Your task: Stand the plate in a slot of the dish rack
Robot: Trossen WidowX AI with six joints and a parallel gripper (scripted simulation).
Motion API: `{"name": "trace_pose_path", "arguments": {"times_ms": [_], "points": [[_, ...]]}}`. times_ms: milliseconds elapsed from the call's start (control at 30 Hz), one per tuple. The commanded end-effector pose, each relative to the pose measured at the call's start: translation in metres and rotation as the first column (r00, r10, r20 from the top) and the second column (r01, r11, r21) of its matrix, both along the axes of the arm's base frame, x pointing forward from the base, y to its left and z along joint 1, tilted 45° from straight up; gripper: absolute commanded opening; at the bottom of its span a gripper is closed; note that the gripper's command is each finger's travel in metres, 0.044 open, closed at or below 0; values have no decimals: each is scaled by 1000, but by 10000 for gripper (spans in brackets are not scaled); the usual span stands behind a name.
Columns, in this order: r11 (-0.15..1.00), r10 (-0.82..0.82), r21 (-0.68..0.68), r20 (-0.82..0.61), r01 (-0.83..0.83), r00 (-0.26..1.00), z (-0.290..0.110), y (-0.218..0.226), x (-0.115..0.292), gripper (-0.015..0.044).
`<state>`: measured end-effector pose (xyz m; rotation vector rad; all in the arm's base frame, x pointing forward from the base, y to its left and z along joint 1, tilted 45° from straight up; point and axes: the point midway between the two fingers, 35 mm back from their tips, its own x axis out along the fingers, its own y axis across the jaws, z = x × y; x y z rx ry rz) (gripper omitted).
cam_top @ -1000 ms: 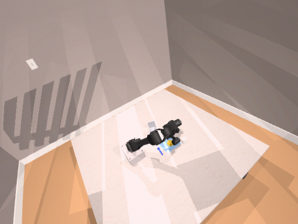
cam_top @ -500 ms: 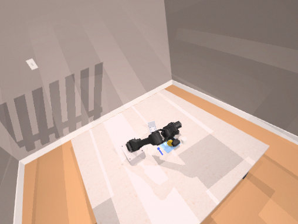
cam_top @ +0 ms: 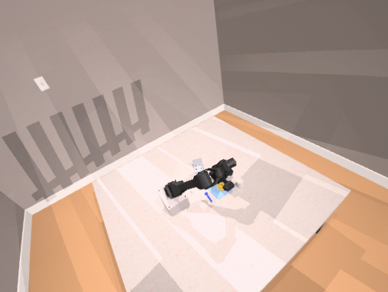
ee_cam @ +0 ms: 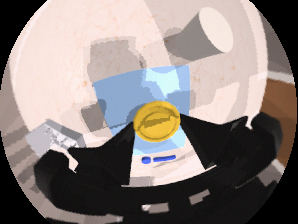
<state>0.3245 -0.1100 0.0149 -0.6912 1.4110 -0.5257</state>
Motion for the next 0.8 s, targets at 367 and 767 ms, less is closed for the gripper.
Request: {"name": "trace_pose_path", "arguments": {"times_ms": [367,767], "points": [[1000,1,14,2,-1,1000,16,22,5,67],[1000,1,25,-1,-1,1000,59,74,6,0]]}}
